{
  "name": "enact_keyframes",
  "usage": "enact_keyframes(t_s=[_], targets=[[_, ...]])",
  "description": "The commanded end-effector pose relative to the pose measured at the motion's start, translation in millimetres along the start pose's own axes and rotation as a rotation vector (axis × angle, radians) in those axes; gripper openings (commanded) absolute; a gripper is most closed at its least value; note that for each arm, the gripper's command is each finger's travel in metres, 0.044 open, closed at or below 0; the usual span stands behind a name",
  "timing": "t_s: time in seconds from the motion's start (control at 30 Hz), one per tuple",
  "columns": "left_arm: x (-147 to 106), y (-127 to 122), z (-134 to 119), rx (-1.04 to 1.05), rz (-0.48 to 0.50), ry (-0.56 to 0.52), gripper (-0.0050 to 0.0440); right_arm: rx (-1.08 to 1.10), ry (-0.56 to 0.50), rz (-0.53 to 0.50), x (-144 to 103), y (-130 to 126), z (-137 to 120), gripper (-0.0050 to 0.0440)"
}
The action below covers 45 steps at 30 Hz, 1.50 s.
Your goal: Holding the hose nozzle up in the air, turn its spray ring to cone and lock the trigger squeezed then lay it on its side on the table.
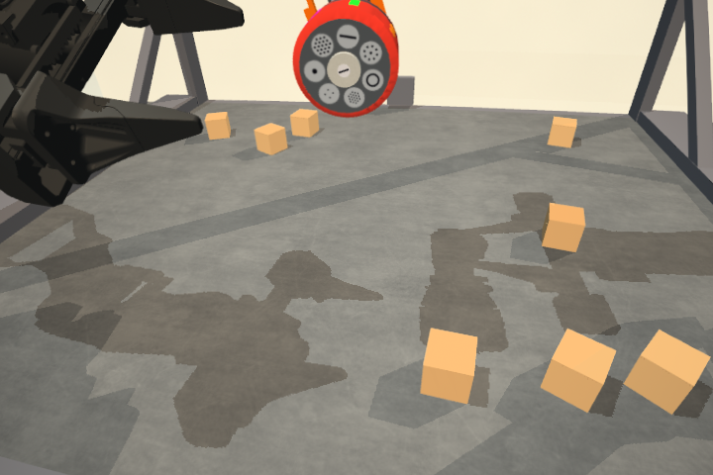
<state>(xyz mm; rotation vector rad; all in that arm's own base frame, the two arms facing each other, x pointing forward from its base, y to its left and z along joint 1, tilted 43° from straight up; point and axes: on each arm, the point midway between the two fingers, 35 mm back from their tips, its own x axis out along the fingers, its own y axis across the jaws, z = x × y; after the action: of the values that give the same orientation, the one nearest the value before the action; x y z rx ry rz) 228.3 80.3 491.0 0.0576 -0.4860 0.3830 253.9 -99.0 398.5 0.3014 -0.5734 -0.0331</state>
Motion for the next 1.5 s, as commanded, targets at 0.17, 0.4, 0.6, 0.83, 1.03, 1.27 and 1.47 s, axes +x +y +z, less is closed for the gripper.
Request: enact_keyframes(t_s=[0.17,0.4,0.6,0.83,1.03,1.27,1.47], targets=[[-6,1,22,-0.001,0.000,-0.057,0.0170,0.290,-0.047,0.041,-4,0,-4,0.0414],[-6,1,22,-0.001,0.000,-0.057,0.0170,0.529,-0.070,0.073,-8,0,-6,0.0414],[-6,1,22,-0.001,0.000,-0.057,0.0170,0.666,-0.079,0.093,-10,1,-8,0.0414],[-6,1,22,-0.001,0.000,-0.057,0.0170,0.906,-0.090,0.133,-16,1,-11,0.0414],[-6,1,22,-0.001,0.000,-0.057,0.0170,1.112,-0.092,0.171,-21,2,-14,0.0414],[-6,1,22,-0.001,0.000,-0.057,0.0170,1.145,-0.095,0.183,-21,4,-12,0.0414],[-6,1,22,-0.001,0.000,-0.057,0.0170,1.109,-0.094,0.170,-14,3,-12,0.0414]])
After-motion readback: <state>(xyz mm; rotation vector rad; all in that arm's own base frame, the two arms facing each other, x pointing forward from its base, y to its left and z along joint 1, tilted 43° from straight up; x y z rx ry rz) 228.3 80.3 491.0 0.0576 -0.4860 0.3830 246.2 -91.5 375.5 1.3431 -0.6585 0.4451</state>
